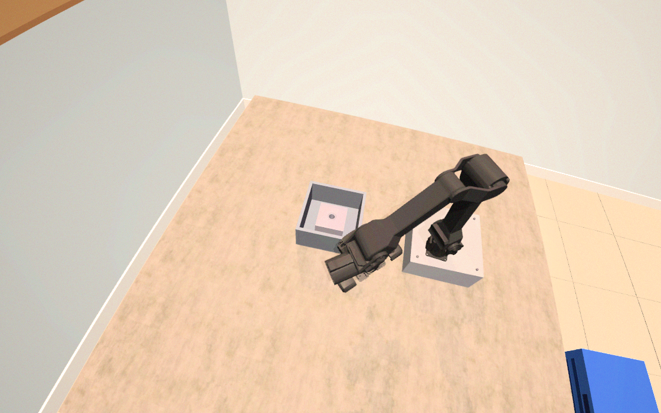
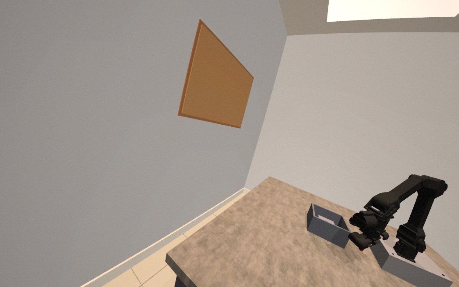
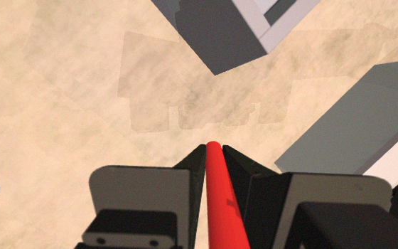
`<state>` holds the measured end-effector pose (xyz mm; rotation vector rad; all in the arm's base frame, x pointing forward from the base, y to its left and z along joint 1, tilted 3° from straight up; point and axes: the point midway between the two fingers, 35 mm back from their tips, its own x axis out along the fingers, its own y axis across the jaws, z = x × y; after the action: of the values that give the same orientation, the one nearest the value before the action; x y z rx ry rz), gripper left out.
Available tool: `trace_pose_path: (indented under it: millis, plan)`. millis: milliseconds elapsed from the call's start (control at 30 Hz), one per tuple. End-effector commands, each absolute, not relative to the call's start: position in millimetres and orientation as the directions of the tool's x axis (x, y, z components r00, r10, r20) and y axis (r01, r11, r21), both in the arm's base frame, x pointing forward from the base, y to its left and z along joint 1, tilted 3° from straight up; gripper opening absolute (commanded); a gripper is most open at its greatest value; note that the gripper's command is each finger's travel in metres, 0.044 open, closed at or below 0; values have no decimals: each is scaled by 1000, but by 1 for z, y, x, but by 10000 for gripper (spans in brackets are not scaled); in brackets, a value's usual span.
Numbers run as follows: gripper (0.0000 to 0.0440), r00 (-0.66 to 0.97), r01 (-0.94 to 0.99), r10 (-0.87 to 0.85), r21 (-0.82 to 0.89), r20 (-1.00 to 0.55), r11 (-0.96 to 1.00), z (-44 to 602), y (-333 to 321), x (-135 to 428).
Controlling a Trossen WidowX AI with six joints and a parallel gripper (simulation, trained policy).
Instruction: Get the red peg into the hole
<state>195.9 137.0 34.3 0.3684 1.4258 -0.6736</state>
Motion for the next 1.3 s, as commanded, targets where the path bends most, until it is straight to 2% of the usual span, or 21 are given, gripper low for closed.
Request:
trace_pose_path:
  millis: [0, 600, 1267]
  plan:
    - [0, 38, 639, -207, -135, -978, 757, 51, 135, 207]
    - [0, 115, 778, -249, -69, -962, 625, 95, 89, 267]
    - [0, 128, 807, -250, -45, -960, 588, 78, 13, 328]
